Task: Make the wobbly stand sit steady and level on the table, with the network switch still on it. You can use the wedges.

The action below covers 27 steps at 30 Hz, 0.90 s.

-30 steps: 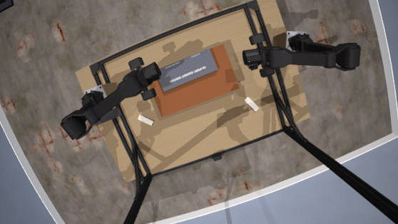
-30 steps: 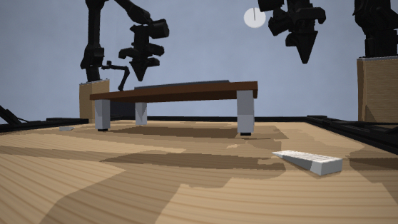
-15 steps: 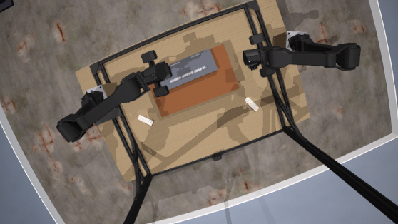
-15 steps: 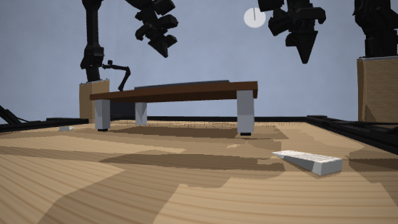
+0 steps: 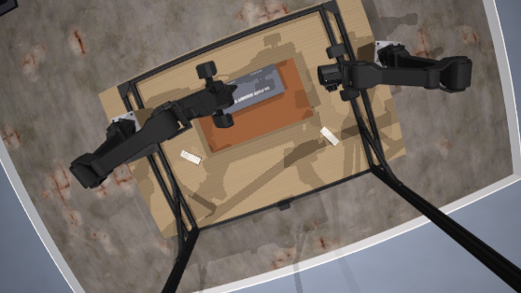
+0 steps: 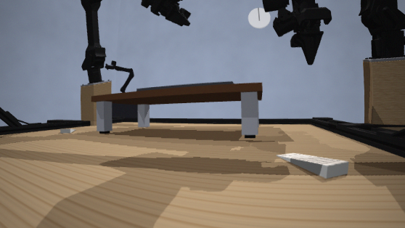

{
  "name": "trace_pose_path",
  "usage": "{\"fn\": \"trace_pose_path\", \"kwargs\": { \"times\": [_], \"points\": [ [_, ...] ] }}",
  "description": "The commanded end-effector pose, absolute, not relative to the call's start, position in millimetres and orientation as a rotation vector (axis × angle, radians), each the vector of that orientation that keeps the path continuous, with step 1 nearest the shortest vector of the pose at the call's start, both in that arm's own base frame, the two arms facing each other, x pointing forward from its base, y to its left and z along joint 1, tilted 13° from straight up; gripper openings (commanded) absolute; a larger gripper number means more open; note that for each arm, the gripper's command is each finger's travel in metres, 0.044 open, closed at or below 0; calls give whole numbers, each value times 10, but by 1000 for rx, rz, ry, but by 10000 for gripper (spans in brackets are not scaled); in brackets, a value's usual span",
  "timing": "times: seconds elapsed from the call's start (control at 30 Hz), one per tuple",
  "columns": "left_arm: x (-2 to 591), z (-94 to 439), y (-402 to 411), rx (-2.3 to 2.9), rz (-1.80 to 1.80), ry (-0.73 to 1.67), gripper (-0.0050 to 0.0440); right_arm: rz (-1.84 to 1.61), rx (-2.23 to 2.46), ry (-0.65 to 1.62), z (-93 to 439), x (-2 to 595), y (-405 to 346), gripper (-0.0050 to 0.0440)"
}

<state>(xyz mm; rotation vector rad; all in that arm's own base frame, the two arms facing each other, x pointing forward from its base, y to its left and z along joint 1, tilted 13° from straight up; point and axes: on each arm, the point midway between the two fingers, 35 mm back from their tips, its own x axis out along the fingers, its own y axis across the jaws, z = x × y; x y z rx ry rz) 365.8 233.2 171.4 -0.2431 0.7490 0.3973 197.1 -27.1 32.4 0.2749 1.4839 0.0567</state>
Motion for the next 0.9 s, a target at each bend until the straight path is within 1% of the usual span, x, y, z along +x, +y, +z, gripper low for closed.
{"fn": "trace_pose_path", "kwargs": {
  "times": [0.0, 0.03, 0.23, 0.6, 0.8, 0.87],
  "points": [
    [3834, 2223, 2484, -177, 427, 595, 0, 57, 275, 1484, 324, 1971, -271, 0],
    [3866, 2361, 2513, -160, 434, 554, 0, 57, 275, 1484, 324, 1971, -271, 0],
    [3866, 2361, 2513, -160, 434, 554, 0, 57, 275, 1484, 324, 1971, -271, 0],
    [3939, 3813, 2619, 2, 490, 149, 0, 57, 275, 1484, 324, 1971, -271, 0],
    [3939, 3813, 2619, 2, 490, 149, 0, 57, 275, 1484, 324, 1971, -271, 0],
    [3894, 4047, 2589, 28, 494, 85, 0, 57, 275, 1484, 324, 1971, -271, 0]
  ]
}}
